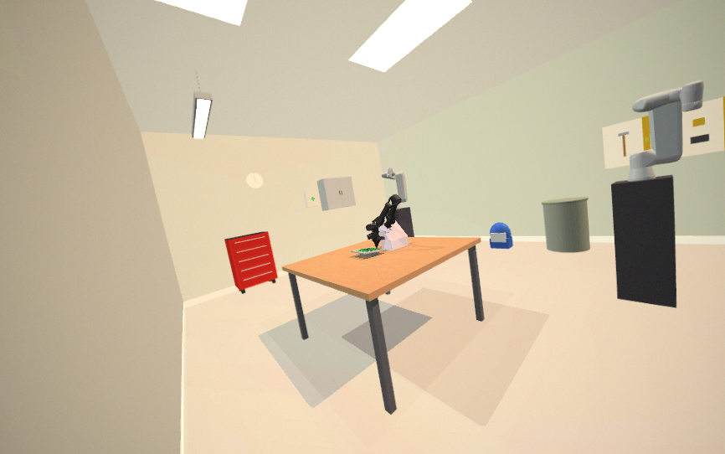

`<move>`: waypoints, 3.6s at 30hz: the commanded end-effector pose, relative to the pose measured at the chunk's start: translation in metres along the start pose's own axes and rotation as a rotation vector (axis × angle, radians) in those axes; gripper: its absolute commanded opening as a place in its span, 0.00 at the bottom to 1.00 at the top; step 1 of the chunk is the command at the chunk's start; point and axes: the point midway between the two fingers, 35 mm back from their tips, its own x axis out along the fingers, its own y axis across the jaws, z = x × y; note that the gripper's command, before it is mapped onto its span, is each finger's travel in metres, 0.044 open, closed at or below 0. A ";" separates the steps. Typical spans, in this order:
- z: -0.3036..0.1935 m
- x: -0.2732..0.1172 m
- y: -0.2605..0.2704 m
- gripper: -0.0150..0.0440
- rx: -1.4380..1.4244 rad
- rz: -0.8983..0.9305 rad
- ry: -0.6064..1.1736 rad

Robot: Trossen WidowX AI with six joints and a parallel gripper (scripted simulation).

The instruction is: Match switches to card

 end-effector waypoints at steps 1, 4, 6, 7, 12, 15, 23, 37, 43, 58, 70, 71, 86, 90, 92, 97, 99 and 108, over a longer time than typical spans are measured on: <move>0.000 0.000 -0.001 0.25 0.004 -0.006 -0.002; 0.000 0.000 -0.001 0.25 0.004 -0.006 -0.002; 0.000 0.000 -0.001 0.25 0.004 -0.006 -0.002; 0.000 0.000 -0.001 0.25 0.004 -0.006 -0.002; 0.000 0.001 -0.001 0.25 0.004 -0.006 -0.002; 0.000 0.002 -0.001 0.25 0.004 -0.006 -0.002; 0.000 0.003 -0.001 0.25 0.004 -0.006 -0.002; 0.000 0.004 -0.001 0.25 0.004 -0.006 -0.002; 0.000 0.005 -0.001 0.25 0.004 -0.006 -0.002; 0.003 -0.059 -0.001 0.25 0.002 -0.008 0.023; 0.022 -0.057 -0.035 0.25 0.001 -0.010 0.023; 0.023 -0.051 -0.035 0.25 0.001 -0.010 0.028; 0.021 -0.012 -0.035 0.25 0.002 -0.007 0.049; 0.021 -0.007 -0.035 0.25 0.002 -0.008 0.049; 0.021 -0.004 -0.035 0.25 0.002 -0.008 0.049; 0.021 0.000 -0.035 0.25 0.002 -0.007 0.049; 0.021 0.000 -0.035 0.25 0.002 -0.007 0.049; 0.021 0.000 -0.035 0.25 0.002 -0.007 0.049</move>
